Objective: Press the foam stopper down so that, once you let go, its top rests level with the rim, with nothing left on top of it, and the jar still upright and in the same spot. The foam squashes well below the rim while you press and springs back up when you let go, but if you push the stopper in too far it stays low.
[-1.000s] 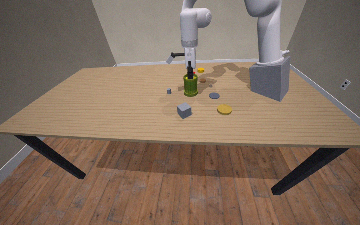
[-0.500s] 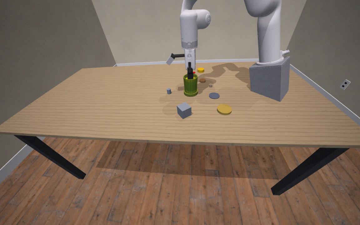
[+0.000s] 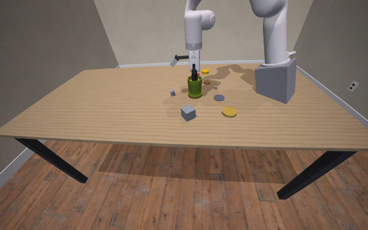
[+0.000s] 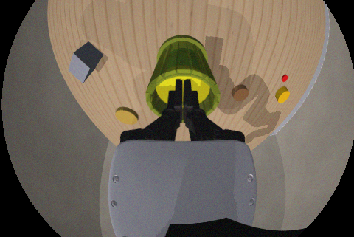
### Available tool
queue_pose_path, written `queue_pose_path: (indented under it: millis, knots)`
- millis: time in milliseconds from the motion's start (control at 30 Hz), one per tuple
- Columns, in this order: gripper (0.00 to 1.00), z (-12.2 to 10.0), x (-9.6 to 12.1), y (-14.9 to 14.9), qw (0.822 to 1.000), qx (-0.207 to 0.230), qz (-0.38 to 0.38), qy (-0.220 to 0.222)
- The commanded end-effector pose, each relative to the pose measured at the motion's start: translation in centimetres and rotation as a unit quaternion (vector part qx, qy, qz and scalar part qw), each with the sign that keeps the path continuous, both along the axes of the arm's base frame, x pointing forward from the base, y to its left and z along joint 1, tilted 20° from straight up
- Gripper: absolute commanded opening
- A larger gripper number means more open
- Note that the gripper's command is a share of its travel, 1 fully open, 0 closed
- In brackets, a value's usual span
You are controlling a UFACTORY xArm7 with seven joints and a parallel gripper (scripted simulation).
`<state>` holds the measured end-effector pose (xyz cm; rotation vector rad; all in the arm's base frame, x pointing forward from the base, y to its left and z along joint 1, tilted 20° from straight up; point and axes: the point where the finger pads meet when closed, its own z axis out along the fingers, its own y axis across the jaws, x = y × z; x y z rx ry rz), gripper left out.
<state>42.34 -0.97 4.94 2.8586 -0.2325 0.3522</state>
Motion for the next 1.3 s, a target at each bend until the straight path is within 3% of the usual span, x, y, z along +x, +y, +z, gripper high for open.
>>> queue_pose_path:
  millis: [0, 700, 1267]
  knots:
    - [0.00, 0.1, 0.1, 0.1, 1.000, 0.000, 0.001, -0.001]
    - [0.00, 0.3, 0.1, 0.1, 1.000, 0.000, 0.001, -0.001]
    - [0.00, 3.4, -0.7, 1.0, 1.000, 0.000, 0.001, -0.001]
